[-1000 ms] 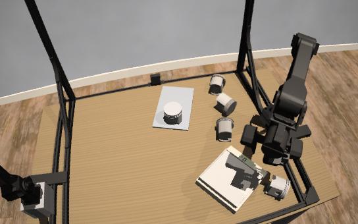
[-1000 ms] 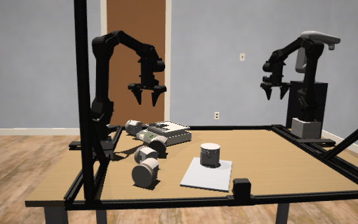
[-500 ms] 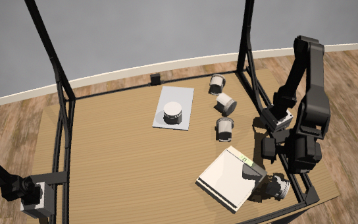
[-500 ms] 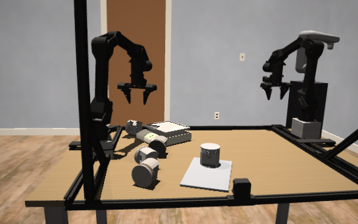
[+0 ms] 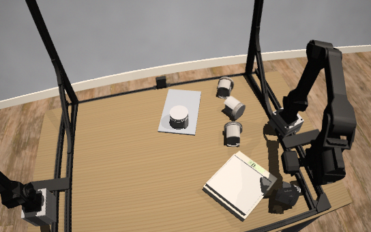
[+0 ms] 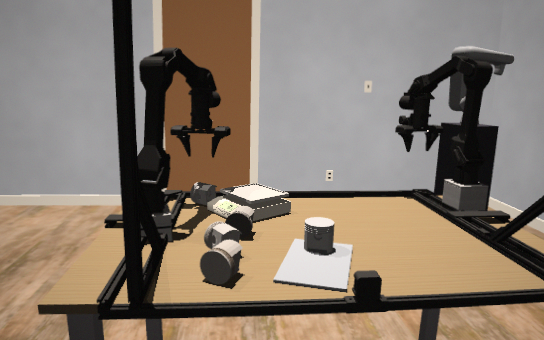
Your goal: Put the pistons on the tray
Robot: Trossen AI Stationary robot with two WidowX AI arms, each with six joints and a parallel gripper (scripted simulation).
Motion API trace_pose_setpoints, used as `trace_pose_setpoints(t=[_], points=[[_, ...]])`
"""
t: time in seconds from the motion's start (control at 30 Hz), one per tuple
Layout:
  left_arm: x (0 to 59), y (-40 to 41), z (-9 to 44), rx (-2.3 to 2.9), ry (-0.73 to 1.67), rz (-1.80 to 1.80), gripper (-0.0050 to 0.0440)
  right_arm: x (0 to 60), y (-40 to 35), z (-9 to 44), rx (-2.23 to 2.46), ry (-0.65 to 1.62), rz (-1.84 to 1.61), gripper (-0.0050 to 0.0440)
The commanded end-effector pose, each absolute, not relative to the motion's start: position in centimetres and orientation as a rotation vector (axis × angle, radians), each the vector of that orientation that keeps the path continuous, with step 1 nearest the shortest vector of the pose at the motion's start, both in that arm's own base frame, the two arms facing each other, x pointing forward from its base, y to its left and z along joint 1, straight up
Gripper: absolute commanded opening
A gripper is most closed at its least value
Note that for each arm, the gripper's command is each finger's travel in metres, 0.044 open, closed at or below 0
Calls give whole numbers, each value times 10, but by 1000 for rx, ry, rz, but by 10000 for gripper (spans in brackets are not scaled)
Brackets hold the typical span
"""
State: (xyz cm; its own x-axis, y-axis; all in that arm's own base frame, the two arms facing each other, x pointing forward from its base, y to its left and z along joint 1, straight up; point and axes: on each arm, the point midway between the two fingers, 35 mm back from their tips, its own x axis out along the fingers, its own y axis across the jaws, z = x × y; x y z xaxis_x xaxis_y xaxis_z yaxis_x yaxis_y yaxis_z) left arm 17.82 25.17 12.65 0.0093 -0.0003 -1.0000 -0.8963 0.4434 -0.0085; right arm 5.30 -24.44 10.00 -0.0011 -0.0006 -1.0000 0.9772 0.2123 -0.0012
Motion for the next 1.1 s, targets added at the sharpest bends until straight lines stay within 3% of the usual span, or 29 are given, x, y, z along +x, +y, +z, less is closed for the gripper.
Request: trace_pose_setpoints(t=[0.0,1.07], points=[[179,253,126,-944,1348,911,378,53,-244,100,1050,1303,-1050,440],[179,253,126,-1551,943,1361,378,53,-244,100,1050,1303,-1050,440]])
